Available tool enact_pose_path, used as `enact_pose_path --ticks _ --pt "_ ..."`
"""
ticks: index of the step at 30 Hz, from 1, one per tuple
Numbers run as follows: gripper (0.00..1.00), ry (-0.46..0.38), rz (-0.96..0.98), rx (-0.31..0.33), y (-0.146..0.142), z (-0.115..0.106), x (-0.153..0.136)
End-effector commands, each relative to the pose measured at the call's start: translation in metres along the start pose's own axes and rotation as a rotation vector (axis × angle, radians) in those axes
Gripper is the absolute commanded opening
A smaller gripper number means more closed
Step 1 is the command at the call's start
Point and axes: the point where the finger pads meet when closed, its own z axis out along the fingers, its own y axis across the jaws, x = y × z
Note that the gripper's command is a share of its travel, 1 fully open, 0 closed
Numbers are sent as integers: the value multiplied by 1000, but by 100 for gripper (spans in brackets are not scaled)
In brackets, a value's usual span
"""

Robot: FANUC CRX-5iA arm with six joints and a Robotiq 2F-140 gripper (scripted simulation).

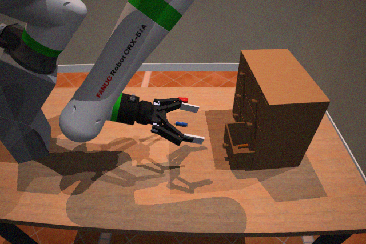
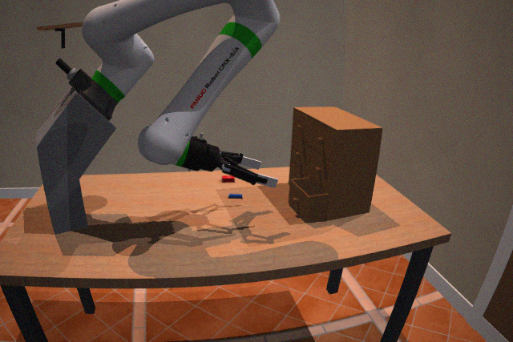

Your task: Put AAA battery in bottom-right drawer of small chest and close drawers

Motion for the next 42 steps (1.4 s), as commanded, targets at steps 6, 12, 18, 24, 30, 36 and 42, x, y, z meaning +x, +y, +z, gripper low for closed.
enact_pose_path --ticks 6,12,18,24,30,36,42 --pt "100 -1 -2 -2 0 -33 10" --pt "100 -1 -2 -2 0 -46 14" --pt "100 -1 -2 -2 0 -53 16" --pt "100 -1 -2 -2 0 -54 16" --pt "100 8 -1 -3 0 -54 16" --pt "100 86 0 -5 0 -54 13" --pt "100 181 1 -8 1 -55 11"
